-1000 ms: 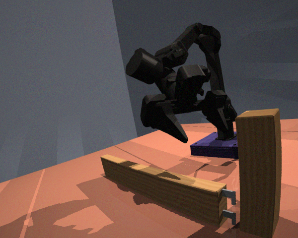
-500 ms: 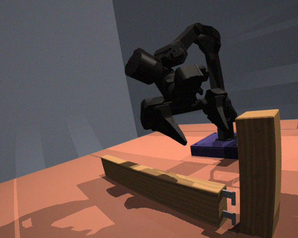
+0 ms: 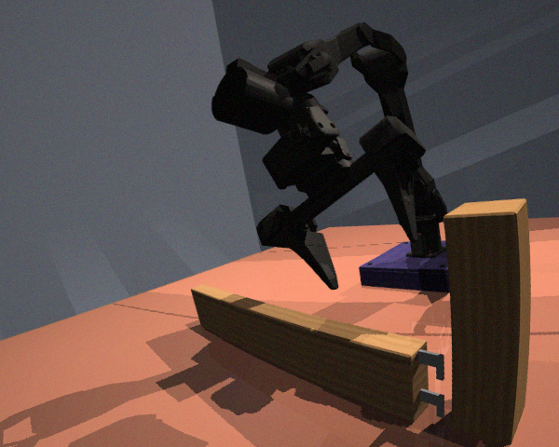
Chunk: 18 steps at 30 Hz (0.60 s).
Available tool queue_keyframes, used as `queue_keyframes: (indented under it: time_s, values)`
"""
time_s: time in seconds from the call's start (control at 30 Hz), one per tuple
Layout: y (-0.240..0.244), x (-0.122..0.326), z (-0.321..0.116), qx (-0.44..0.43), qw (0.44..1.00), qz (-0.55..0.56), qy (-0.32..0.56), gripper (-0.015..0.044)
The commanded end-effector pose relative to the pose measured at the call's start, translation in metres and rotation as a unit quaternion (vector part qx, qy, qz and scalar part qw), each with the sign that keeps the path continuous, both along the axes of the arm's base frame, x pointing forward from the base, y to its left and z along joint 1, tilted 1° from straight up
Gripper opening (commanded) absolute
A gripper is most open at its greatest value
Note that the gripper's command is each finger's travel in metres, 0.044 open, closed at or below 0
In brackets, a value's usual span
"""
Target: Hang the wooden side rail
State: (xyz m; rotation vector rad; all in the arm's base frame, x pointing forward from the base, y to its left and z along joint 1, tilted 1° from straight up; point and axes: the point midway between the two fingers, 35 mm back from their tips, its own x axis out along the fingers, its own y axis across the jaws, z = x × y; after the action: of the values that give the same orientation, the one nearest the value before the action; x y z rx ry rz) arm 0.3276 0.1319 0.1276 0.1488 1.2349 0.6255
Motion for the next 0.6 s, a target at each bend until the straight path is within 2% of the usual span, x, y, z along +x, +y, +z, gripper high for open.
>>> queue_keyframes:
  time_s: [0.0, 0.27, 0.57]
  values:
    - [0.0, 0.006, 0.001, -0.013, 0.992, -0.106, 0.072, 0.044]
    - [-0.002, 0.016, 0.003, -0.045, 0.918, -0.339, 0.198, 0.044]
    - [-0.005, 0.023, 0.008, -0.074, 0.76, -0.587, 0.268, 0.044]
